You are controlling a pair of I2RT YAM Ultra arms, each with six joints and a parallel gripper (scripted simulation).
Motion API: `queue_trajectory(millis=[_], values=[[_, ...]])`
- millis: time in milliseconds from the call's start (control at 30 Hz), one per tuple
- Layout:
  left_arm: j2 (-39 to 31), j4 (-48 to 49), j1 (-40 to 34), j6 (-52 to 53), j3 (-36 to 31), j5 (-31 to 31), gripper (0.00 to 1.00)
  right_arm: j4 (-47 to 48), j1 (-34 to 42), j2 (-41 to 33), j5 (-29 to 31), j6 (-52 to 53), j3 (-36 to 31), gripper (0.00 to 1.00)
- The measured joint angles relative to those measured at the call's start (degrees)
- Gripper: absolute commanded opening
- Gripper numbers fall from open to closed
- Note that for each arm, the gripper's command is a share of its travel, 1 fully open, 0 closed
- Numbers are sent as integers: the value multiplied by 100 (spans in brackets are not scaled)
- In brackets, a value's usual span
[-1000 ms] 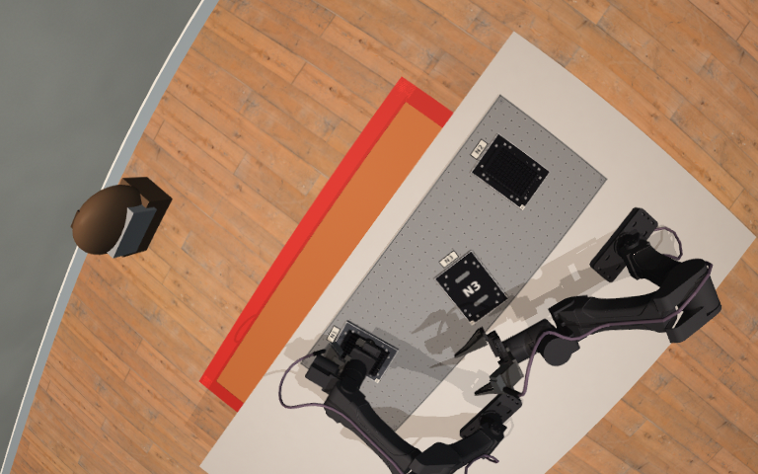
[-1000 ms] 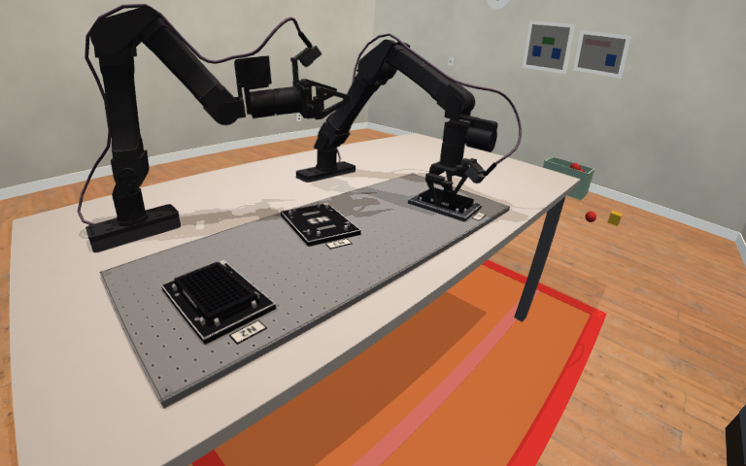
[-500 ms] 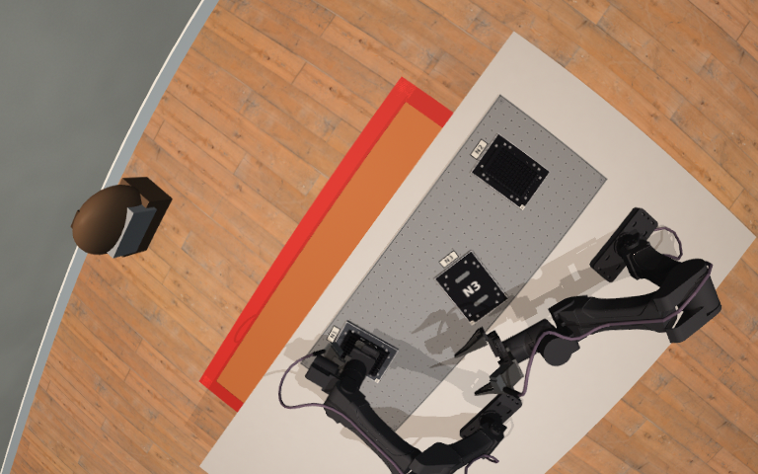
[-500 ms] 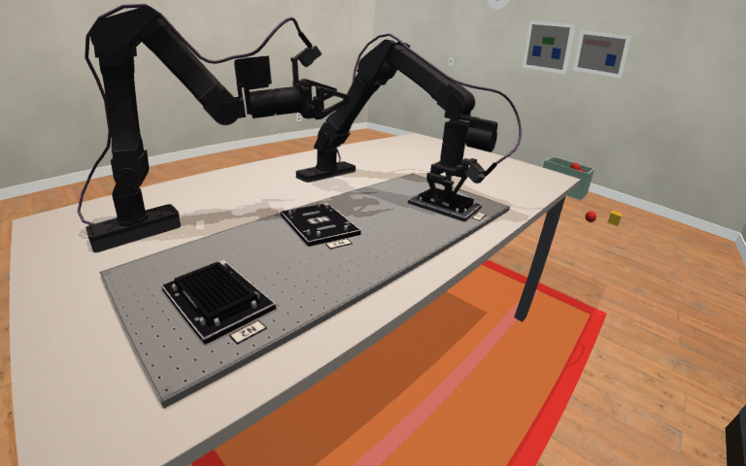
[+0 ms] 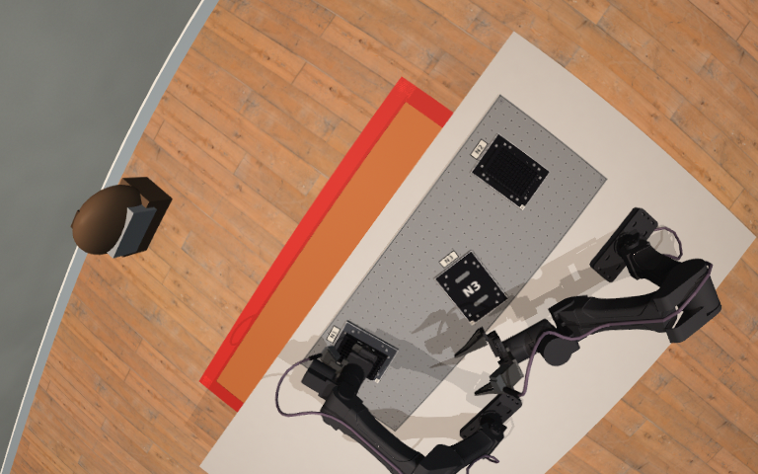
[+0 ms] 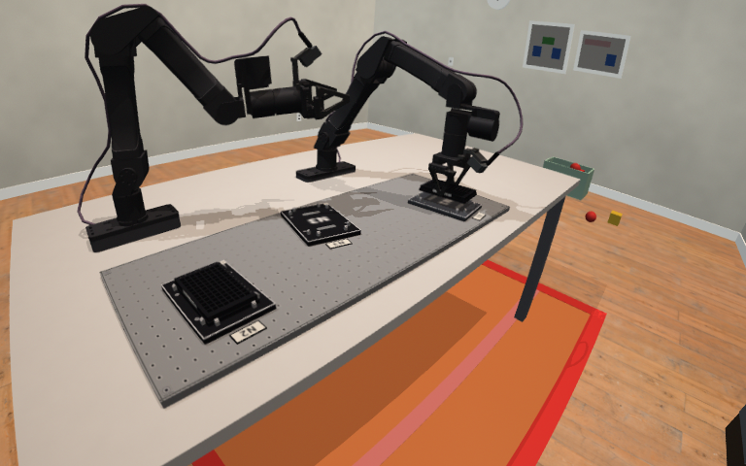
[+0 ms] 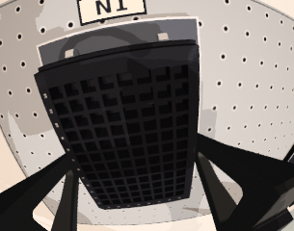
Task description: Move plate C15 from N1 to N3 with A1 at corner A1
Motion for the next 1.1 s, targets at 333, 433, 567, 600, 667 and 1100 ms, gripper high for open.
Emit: queue_trajectory(millis=[333, 433, 567, 600, 667, 1100], values=[[-63, -358, 0, 0, 262, 0, 81, -590, -24, -166, -2, 0, -4, 100], [-61, -389, 0, 0, 262, 0, 81, -1322, -103, -684, 13, 0, -7, 100], [-61, -407, 0, 0, 262, 0, 81, -2024, -236, -1569, 63, 0, 7, 100], [-61, -409, 0, 0, 262, 0, 81, -2277, -258, -1773, 70, 0, -9, 100], [-63, -413, 0, 0, 262, 0, 81, -2841, -310, -2232, 83, 0, -7, 100], [-61, -415, 0, 0, 262, 0, 81, -6341, -695, -6048, 258, 13, 9, 100]])
